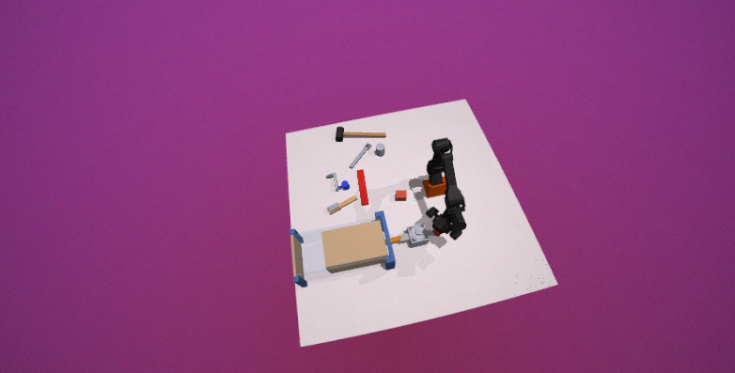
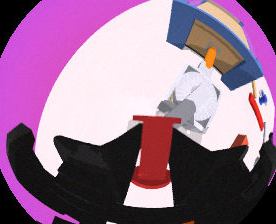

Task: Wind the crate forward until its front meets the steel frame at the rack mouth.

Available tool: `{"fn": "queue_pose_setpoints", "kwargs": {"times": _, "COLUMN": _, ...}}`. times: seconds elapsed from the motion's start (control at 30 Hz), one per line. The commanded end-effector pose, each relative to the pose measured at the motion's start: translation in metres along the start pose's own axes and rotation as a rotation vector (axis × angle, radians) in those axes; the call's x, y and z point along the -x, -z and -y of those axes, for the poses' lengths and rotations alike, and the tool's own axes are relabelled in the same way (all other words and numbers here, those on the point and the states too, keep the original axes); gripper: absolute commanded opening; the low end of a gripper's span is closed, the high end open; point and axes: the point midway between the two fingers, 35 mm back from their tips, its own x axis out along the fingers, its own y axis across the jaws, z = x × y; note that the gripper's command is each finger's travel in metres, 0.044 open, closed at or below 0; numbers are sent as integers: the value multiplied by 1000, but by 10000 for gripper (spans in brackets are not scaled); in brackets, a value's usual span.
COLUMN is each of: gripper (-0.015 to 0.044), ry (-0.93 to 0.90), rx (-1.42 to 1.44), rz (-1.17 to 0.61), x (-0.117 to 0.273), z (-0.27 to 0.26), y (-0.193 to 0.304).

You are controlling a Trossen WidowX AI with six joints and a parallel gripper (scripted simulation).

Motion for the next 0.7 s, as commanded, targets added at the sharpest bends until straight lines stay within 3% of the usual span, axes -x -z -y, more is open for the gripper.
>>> {"fn": "queue_pose_setpoints", "kwargs": {"times": 0.0, "gripper": 0, "ry": 10, "rx": 11, "rz": -11, "x": 2, "z": 7, "y": 9}}
{"fn": "queue_pose_setpoints", "kwargs": {"times": 0.67, "gripper": 0, "ry": 13, "rx": 12, "rz": -12, "x": 9, "z": 39, "y": 25}}
